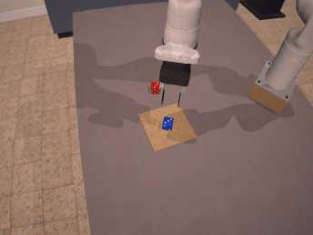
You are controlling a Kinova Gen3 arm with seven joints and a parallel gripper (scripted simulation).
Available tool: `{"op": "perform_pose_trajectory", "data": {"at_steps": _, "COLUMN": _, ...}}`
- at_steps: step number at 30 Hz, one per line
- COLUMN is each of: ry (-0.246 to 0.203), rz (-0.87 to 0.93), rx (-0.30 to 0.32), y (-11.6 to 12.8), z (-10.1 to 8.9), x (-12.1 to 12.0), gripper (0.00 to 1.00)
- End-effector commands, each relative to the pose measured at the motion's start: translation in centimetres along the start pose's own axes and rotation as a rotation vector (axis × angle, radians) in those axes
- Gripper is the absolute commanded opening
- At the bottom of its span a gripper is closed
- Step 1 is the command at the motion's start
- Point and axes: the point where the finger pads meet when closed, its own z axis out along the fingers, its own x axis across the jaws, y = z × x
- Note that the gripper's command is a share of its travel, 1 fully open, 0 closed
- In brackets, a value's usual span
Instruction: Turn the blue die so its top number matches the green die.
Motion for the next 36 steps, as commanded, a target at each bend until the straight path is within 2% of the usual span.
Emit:
{"op": "perform_pose_trajectory", "data": {"at_steps": 1, "ry": 0.002, "rz": -0.026, "rx": -0.026, "y": -1.1, "z": -0.2, "x": -0.4, "gripper": 0.87}}
{"op": "perform_pose_trajectory", "data": {"at_steps": 7, "ry": 0.006, "rz": -0.025, "rx": -0.053, "y": -1.2, "z": -0.4, "x": -0.3, "gripper": 0.87}}
{"op": "perform_pose_trajectory", "data": {"at_steps": 16, "ry": 0.007, "rz": -0.025, "rx": -0.059, "y": -1.2, "z": -0.4, "x": -0.3, "gripper": 0.87}}
{"op": "perform_pose_trajectory", "data": {"at_steps": 17, "ry": 0.007, "rz": -0.025, "rx": -0.059, "y": -1.2, "z": -0.4, "x": -0.3, "gripper": 1.00}}
{"op": "perform_pose_trajectory", "data": {"at_steps": 29, "ry": 0.007, "rz": -0.024, "rx": -0.059, "y": -1.2, "z": -0.2, "x": -0.3, "gripper": 1.00}}
{"op": "perform_pose_trajectory", "data": {"at_steps": 34, "ry": 0.005, "rz": -0.021, "rx": -0.059, "y": -0.4, "z": 1.9, "x": -0.3, "gripper": 1.00}}
{"op": "perform_pose_trajectory", "data": {"at_steps": 36, "ry": 0.005, "rz": -0.021, "rx": -0.059, "y": -0.4, "z": 2.1, "x": -0.3, "gripper": 1.00}}
